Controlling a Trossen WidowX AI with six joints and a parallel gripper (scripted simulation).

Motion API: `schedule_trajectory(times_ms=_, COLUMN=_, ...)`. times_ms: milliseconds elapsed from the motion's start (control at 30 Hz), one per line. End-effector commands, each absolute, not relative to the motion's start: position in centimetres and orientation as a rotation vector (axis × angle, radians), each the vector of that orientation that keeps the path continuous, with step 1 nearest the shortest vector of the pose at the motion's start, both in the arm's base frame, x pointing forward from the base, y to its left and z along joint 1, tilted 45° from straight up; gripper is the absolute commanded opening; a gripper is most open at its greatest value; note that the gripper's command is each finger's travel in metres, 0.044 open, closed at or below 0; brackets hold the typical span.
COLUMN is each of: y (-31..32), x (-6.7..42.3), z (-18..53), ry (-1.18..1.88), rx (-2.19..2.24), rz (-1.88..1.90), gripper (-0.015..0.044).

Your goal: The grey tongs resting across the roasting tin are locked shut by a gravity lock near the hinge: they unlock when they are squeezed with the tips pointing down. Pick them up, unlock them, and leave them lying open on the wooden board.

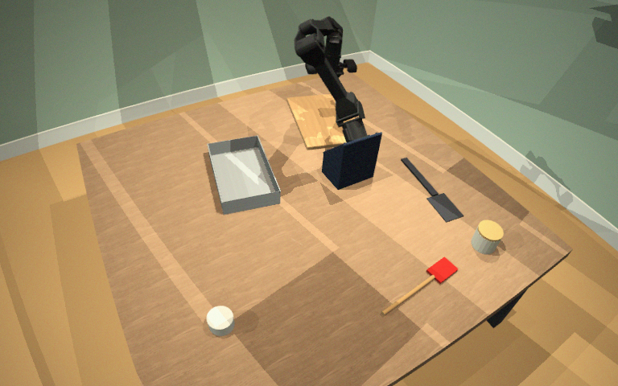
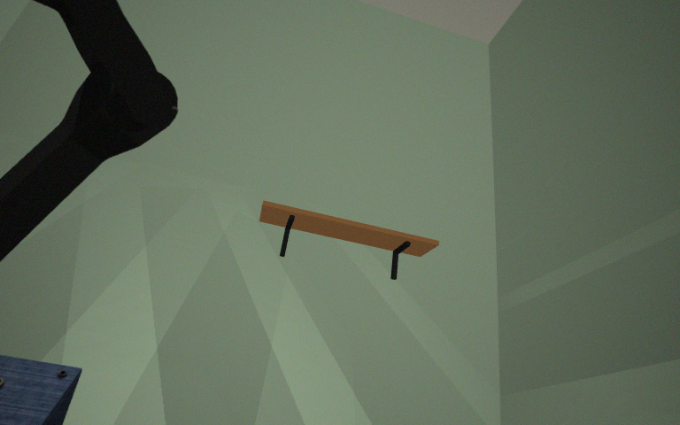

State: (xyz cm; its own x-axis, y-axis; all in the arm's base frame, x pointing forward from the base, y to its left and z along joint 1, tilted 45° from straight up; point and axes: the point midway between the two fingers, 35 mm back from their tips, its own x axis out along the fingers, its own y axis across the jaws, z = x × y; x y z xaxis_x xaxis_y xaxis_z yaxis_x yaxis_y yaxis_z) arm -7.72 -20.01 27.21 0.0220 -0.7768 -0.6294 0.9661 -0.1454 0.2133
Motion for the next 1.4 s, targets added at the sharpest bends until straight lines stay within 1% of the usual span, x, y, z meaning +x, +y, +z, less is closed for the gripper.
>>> schedule_trajectory(times_ms=0, y=-19.8, x=-8.0, z=28.0, ry=0.223, rx=0.674, rz=-1.615, gripper=-0.0150)
schedule_trajectory(times_ms=567, y=-18.3, x=-8.9, z=29.7, ry=-0.135, rx=0.396, rz=-1.714, gripper=-0.0150)
schedule_trajectory(times_ms=967, y=-16.7, x=-8.1, z=29.5, ry=-0.235, rx=0.203, rz=-1.709, gripper=-0.0150)
schedule_trajectory(times_ms=1367, y=-15.6, x=-6.8, z=27.6, ry=-0.221, rx=0.081, rz=-1.682, gripper=-0.0150)
